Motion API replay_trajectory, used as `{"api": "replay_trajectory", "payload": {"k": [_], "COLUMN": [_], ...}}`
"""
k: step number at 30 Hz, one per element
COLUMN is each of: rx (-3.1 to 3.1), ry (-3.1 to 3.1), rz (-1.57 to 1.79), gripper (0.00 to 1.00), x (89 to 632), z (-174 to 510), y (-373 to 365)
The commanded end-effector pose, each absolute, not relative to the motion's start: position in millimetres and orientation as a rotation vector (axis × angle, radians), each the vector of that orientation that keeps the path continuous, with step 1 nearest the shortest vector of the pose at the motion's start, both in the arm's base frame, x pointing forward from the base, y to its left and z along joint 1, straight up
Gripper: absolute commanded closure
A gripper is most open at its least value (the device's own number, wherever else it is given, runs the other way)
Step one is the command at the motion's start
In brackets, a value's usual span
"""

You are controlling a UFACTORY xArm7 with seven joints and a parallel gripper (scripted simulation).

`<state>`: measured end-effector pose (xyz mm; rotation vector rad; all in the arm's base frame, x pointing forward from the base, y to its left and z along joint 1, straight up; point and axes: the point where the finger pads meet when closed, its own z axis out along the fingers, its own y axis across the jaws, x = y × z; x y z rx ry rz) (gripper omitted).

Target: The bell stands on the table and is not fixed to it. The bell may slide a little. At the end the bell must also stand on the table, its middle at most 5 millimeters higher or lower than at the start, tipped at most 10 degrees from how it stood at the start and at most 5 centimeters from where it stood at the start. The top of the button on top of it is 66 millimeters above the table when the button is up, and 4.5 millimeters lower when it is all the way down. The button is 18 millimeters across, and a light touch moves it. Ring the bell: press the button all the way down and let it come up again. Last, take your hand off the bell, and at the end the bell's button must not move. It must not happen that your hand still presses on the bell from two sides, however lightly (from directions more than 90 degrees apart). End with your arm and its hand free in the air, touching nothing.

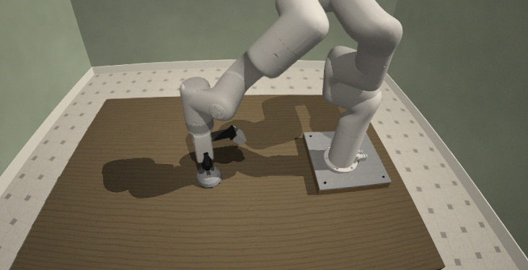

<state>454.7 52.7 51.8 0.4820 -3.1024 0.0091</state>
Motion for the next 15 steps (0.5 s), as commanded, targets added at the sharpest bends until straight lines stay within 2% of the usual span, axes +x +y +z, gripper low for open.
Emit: {"api": "replay_trajectory", "payload": {"k": [1, 15], "rx": [0.482, 0.482], "ry": [-3.107, -3.107], "rz": [0.009, 0.009], "gripper": [1.0, 1.0], "x": [456.2, 456.2], "z": [52.6, 49.2], "y": [52.8, 52.8]}}
